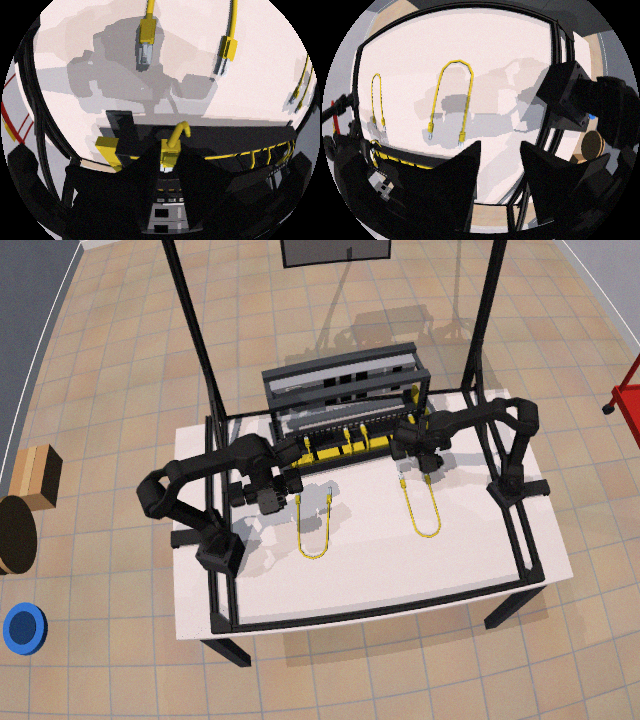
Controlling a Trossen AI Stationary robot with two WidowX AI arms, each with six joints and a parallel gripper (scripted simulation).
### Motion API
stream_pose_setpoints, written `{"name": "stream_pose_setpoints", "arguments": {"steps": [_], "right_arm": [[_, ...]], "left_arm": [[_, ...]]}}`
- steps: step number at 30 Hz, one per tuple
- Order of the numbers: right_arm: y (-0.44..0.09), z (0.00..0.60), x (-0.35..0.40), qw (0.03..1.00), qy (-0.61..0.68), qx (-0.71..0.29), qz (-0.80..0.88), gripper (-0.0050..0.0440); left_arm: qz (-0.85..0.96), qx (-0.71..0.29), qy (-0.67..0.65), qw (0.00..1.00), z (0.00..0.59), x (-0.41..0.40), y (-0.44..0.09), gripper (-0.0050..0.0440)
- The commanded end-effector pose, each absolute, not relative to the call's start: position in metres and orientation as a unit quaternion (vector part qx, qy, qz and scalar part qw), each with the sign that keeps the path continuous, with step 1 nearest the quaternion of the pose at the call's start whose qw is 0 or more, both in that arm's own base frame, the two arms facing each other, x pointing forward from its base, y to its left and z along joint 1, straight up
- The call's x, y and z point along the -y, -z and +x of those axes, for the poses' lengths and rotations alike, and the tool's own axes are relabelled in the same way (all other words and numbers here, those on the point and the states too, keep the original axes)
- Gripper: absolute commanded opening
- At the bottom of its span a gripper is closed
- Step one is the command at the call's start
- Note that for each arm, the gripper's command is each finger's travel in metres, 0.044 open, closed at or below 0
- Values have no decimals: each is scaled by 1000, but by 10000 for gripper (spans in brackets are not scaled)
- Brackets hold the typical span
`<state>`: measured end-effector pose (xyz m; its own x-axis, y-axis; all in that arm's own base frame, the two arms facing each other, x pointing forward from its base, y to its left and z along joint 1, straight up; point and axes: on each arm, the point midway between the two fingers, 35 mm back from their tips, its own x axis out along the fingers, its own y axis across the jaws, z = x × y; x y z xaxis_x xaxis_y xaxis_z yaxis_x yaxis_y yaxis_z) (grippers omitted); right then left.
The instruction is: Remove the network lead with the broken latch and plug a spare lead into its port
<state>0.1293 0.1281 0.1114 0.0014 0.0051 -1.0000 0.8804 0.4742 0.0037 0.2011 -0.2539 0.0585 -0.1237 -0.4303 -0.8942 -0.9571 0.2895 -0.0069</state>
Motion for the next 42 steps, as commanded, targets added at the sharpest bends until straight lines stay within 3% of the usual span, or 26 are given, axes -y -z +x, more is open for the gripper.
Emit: {"name": "stream_pose_setpoints", "arguments": {"steps": [1, 4, 42], "right_arm": [[-111, 129, -128, 607, 361, -608, 364, 176], [-111, 129, -128, 607, 361, -608, 364, 176], [-111, 129, -128, 607, 361, -608, 364, 176]], "left_arm": [[-508, -680, -316, 424, 201, 253, -56, 55], [-508, -682, -311, 424, 201, 254, -33, 55], [-534, -688, -266, 413, 203, 256, -19, 55]]}}
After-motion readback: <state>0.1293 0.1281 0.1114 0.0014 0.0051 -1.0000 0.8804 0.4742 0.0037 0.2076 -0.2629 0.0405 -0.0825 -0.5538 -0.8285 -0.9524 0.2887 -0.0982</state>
